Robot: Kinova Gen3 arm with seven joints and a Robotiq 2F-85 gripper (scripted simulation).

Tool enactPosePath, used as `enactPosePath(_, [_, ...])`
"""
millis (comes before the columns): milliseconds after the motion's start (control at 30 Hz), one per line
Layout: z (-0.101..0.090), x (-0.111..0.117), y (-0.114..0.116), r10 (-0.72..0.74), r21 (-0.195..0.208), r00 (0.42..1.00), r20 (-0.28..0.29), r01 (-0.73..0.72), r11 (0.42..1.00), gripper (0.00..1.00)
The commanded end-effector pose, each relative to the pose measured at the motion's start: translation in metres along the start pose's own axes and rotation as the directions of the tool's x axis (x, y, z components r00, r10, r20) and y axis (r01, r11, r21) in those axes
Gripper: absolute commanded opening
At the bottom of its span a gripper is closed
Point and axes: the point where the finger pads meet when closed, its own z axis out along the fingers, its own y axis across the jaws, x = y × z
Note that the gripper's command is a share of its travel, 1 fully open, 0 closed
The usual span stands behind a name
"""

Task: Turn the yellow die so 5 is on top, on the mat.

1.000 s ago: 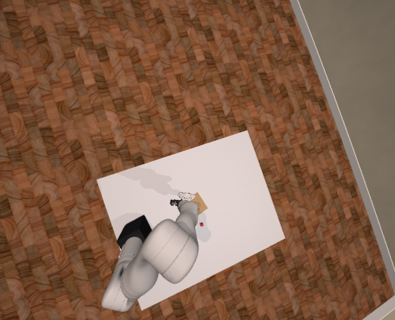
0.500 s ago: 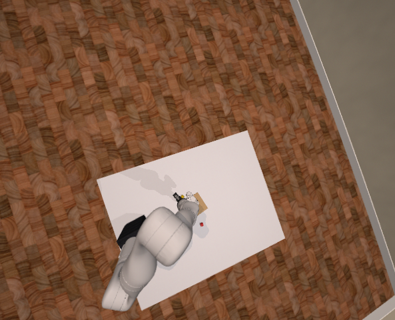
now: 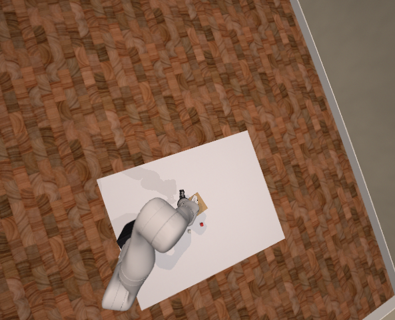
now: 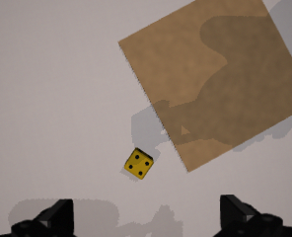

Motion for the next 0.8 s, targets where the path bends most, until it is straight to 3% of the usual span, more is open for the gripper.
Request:
enactPosePath(0, [0.003,0.000,0.000,0.075,-0.010,0.997,0.000,-0.075,0.997,1.00])
enactPosePath(233, [0.006,0.004,-0.002,0.307,0.001,0.952,-0.013,-0.307,0.952,1.00])
enactPosePath(767, [0.009,0.010,-0.004,0.543,0.022,0.839,-0.023,-0.543,0.839,1.00])
